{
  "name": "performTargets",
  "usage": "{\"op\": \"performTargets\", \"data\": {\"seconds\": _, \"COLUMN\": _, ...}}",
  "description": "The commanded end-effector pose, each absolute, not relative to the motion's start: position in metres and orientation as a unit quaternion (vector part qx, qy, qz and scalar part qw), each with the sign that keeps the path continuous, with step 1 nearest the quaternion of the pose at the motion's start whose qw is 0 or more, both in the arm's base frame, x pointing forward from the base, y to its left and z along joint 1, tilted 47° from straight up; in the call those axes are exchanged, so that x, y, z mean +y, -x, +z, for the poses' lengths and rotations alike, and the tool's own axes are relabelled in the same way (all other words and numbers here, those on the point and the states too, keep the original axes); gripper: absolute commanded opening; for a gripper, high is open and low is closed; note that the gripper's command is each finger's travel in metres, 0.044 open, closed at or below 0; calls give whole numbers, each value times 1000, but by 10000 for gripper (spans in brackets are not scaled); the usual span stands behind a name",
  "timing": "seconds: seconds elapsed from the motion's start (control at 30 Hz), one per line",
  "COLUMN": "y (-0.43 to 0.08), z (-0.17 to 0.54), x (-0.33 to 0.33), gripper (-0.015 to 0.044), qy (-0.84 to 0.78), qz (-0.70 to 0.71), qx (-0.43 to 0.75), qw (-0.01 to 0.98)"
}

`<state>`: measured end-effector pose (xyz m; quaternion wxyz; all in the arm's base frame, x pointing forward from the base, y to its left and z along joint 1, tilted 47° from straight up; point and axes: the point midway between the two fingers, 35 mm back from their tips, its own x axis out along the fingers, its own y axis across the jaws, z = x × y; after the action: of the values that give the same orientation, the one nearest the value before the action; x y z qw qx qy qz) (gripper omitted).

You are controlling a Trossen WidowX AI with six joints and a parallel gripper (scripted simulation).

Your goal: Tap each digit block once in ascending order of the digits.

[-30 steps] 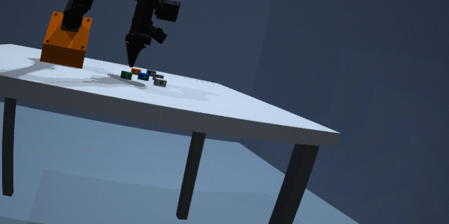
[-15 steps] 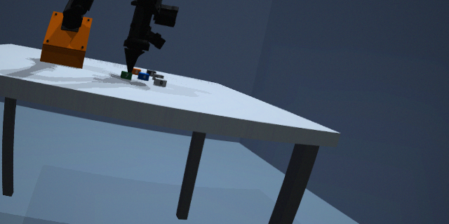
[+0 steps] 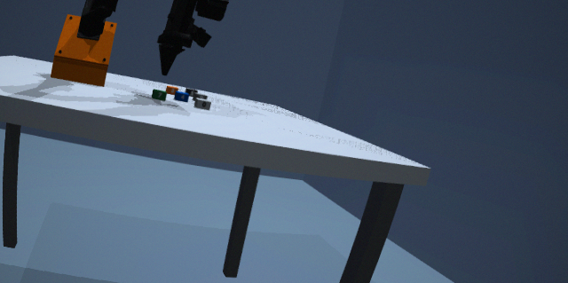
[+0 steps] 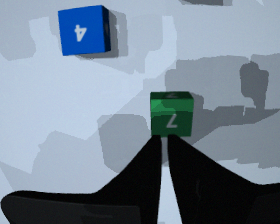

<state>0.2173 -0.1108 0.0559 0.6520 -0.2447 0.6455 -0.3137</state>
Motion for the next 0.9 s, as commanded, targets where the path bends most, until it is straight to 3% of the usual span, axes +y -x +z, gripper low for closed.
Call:
{"op": "performTargets", "data": {"seconds": 0.0, "y": -223, "z": 90, "x": -76, "gripper": 20, "qy": 240, "qz": -314, "qx": 638, "qw": 661}}
{"op": "performTargets", "data": {"seconds": 0.4, "y": -222, "z": 105, "x": -62, "gripper": 20, "qy": 242, "qz": -316, "qx": 637, "qw": 660}}
{"op": "performTargets", "data": {"seconds": 0.87, "y": -345, "z": 33, "x": 10, "gripper": 20, "qy": 239, "qz": -315, "qx": 635, "qw": 663}}
